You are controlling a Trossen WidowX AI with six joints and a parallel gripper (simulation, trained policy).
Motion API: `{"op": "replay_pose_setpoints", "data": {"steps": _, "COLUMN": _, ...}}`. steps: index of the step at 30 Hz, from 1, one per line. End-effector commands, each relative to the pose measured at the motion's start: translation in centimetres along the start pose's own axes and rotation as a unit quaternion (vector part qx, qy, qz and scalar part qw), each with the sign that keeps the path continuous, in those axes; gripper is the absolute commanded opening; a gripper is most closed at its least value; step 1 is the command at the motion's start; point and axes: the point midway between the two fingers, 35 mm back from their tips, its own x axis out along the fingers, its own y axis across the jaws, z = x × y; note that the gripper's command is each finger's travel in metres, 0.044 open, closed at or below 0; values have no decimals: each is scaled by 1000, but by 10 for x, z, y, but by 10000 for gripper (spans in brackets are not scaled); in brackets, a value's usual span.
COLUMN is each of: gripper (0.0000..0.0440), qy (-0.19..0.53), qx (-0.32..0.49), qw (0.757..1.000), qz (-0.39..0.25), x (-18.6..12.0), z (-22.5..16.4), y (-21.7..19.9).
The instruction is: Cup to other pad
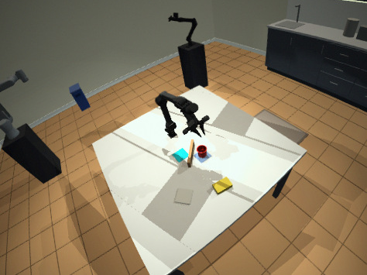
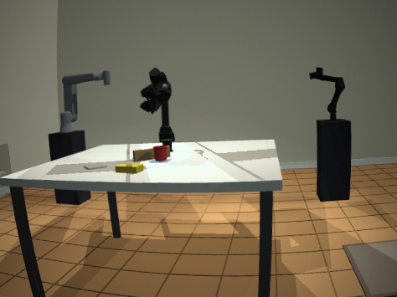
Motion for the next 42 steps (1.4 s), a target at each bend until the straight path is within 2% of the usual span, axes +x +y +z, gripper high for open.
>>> {"op": "replay_pose_setpoints", "data": {"steps": 1, "gripper": 114, "qy": 22, "qx": 21, "qw": 999, "qz": -13, "x": 3, "z": -3, "y": 2}}
{"op": "replay_pose_setpoints", "data": {"steps": 21, "gripper": 118, "qy": 120, "qx": 83, "qw": 981, "qz": -130, "x": 25, "z": -30, "y": -20}}
{"op": "replay_pose_setpoints", "data": {"steps": 42, "gripper": 131, "qy": 212, "qx": 84, "qw": 937, "qz": -264, "x": 56, "z": -65, "y": -64}}
